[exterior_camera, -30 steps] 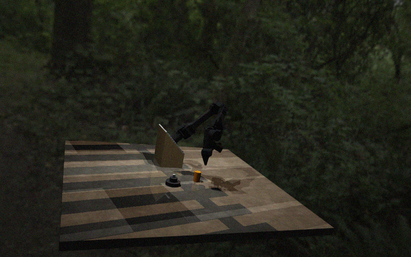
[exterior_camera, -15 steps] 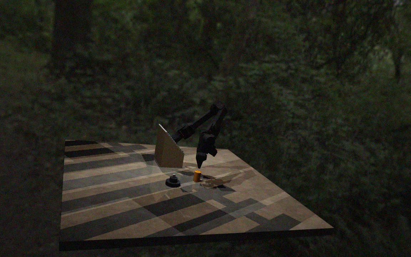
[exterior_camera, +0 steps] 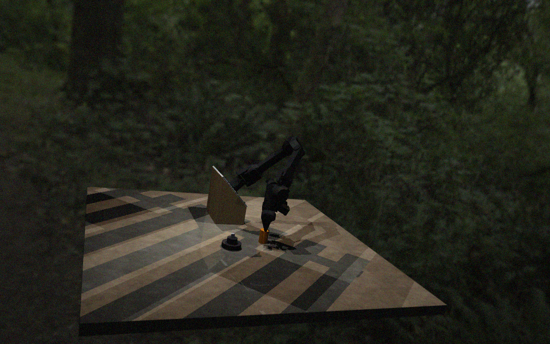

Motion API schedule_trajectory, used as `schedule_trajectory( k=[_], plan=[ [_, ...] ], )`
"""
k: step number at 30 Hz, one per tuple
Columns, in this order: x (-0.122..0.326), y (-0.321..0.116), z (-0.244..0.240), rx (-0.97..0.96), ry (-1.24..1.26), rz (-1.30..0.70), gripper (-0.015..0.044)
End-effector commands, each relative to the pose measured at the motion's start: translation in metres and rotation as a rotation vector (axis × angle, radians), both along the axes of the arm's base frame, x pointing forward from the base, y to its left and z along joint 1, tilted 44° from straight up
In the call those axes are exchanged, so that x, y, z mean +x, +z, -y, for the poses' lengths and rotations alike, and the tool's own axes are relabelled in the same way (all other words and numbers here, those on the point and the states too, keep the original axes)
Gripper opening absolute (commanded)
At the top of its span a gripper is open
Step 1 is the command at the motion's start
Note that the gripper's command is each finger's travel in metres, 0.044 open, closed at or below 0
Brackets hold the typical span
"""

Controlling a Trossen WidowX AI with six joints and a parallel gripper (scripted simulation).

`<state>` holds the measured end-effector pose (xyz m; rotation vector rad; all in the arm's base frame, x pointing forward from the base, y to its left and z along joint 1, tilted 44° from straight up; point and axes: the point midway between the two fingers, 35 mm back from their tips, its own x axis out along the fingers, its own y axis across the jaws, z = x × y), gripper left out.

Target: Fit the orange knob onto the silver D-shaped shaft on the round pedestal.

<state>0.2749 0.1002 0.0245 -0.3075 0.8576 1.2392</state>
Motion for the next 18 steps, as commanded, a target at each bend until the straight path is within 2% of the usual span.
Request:
schedule_trajectory(
  k=[1,18],
  plan=[
    [0.000,-0.007,-0.004,-0.004,-0.002,-0.005,0.0440],
    [0.003,-0.027,-0.023,-0.004,-0.002,-0.006,0.0440]
  ],
)
